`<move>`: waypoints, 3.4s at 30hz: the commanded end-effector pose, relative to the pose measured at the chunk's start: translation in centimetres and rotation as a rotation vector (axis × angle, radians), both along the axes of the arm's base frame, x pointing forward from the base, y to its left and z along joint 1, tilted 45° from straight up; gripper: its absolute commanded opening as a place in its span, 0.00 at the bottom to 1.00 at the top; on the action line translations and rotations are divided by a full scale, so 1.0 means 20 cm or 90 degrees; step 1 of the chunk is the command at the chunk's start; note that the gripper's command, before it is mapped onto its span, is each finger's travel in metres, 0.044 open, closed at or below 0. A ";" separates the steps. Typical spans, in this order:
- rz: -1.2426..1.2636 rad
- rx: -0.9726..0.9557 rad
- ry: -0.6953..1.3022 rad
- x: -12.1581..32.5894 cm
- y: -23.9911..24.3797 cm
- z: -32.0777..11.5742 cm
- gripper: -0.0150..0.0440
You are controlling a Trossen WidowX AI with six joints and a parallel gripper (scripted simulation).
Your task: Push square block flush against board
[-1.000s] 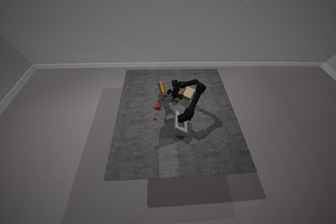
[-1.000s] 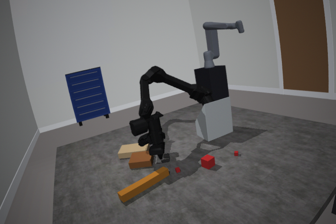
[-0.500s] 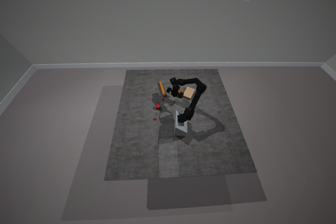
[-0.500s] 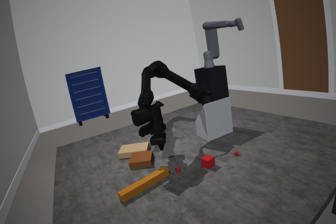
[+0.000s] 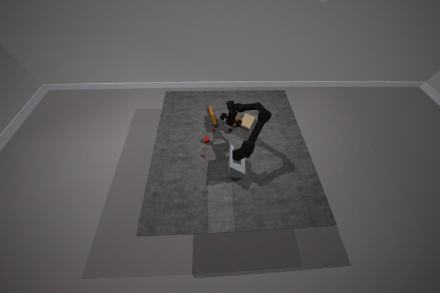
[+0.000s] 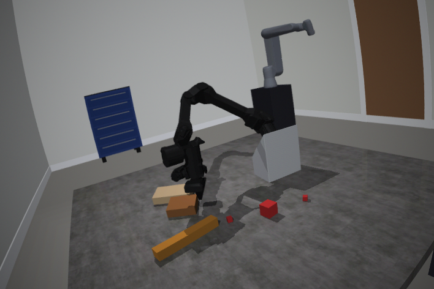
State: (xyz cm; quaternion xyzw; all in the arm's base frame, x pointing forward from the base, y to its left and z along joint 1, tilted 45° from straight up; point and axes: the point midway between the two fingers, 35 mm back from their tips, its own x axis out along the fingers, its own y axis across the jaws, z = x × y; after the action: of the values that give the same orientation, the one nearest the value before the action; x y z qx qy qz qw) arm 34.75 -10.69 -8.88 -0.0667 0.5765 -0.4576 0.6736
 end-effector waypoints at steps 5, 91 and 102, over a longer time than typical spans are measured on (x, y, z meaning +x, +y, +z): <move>-0.010 -0.002 0.022 -0.06 -0.09 -0.09 0.25; -0.009 0.000 0.021 0.01 0.06 0.06 0.25; -0.054 -0.006 -0.035 0.04 0.05 0.15 0.25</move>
State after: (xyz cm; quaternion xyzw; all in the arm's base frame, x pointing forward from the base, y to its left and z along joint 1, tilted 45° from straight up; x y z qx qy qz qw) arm 35.24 -8.91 -6.65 -0.0592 0.5747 -0.4700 0.6673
